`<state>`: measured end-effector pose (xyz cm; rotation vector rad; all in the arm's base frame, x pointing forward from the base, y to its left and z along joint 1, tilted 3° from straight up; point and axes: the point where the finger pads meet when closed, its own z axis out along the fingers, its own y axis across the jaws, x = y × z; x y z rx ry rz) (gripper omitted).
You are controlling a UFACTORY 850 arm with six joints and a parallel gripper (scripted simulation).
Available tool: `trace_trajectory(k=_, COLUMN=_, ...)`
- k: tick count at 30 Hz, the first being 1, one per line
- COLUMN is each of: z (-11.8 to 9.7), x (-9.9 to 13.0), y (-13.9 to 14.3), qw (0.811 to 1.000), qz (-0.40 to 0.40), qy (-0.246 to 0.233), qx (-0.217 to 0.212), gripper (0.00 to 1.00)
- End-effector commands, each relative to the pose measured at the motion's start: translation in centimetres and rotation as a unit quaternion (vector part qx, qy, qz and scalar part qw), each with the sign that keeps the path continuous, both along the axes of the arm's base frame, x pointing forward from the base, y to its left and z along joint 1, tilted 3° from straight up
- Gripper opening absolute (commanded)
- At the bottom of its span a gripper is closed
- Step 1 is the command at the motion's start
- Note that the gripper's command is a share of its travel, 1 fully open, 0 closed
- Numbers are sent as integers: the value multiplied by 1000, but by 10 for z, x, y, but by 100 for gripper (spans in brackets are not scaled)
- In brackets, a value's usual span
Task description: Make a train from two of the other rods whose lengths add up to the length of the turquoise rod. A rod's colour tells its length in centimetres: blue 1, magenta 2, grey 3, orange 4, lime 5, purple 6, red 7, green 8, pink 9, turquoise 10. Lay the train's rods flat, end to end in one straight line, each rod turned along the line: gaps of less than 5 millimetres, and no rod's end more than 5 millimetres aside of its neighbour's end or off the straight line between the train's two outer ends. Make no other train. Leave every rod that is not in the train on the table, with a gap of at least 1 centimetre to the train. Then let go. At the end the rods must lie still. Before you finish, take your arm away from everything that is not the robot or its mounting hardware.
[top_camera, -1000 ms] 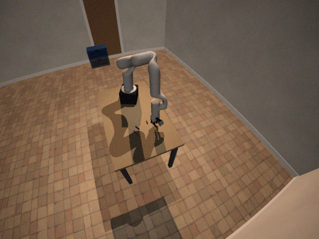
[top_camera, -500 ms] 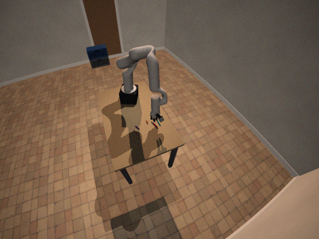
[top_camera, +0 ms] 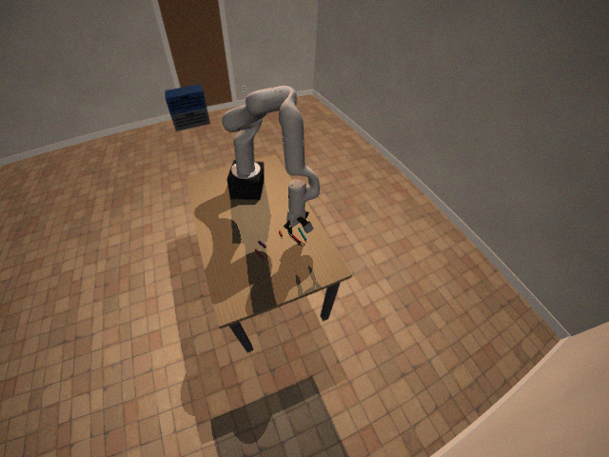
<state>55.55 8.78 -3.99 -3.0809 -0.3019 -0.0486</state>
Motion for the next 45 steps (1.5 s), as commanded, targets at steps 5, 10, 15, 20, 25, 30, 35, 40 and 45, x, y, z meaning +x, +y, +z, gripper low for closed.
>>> trace_trajectory(k=5, z=1, x=1, y=0, qw=1000, qz=0, qy=-1, qx=0, gripper=100)
trace_trajectory(k=10, z=2, x=1, y=0, qw=1000, qz=0, qy=-1, qx=0, gripper=100)
trace_trajectory(k=15, z=15, x=1, y=-1, qw=1000, qz=0, qy=-1, qx=0, gripper=100)
trace_trajectory(k=20, z=28, x=0, y=-1, qw=1000, qz=0, qy=-1, qx=0, gripper=100)
trace_trajectory(k=25, z=54, x=-1, y=-2, qw=1000, qz=0, qy=-1, qx=0, gripper=100)
trace_trajectory(k=30, z=77, x=-1, y=-4, qw=1000, qz=0, qy=-1, qx=0, gripper=100)
trace_trajectory(k=35, z=87, x=-1, y=-4, qw=1000, qz=0, qy=-1, qx=0, gripper=100)
trace_trajectory(k=40, z=88, x=-1, y=-4, qw=1000, qz=0, qy=-1, qx=0, gripper=100)
trace_trajectory(k=45, z=88, x=-1, y=-4, qw=1000, qz=0, qy=-1, qx=0, gripper=100)
